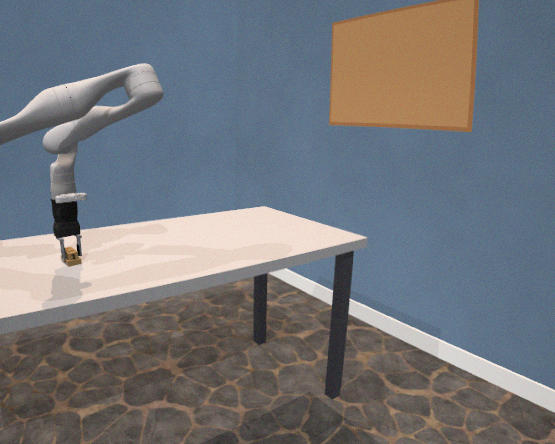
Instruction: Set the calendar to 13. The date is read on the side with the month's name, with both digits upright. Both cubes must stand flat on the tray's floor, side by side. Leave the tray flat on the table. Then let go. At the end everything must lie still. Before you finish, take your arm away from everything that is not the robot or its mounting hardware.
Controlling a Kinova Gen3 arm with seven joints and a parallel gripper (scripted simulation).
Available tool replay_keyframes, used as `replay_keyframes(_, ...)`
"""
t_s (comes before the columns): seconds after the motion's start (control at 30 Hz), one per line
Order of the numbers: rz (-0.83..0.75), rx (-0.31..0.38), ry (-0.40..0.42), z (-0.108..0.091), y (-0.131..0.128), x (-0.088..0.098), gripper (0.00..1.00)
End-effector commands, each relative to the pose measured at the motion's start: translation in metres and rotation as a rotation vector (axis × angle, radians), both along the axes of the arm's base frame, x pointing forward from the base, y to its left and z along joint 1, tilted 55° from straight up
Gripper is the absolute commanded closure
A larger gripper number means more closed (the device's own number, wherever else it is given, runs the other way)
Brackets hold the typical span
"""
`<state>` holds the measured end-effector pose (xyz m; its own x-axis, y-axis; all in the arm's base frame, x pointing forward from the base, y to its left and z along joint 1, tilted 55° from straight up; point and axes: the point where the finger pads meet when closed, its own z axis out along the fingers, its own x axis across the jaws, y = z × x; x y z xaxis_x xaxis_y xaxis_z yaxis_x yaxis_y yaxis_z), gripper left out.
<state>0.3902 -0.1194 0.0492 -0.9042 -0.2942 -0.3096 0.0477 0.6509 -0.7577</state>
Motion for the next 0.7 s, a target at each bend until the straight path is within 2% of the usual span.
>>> replay_keyframes(0.0, 0.001, 0.008, -0.006, -0.0022, 0.0014, 0.0021, 0.13)
replay_keyframes(0.37, 0.001, 0.008, -0.006, -0.0022, 0.0014, 0.0021, 0.13)
replay_keyframes(0.4, 0.001, 0.008, -0.006, -0.0022, 0.0014, 0.0021, 0.43)
replay_keyframes(0.67, 0.001, 0.008, -0.006, -0.0022, 0.0014, 0.0021, 0.43)
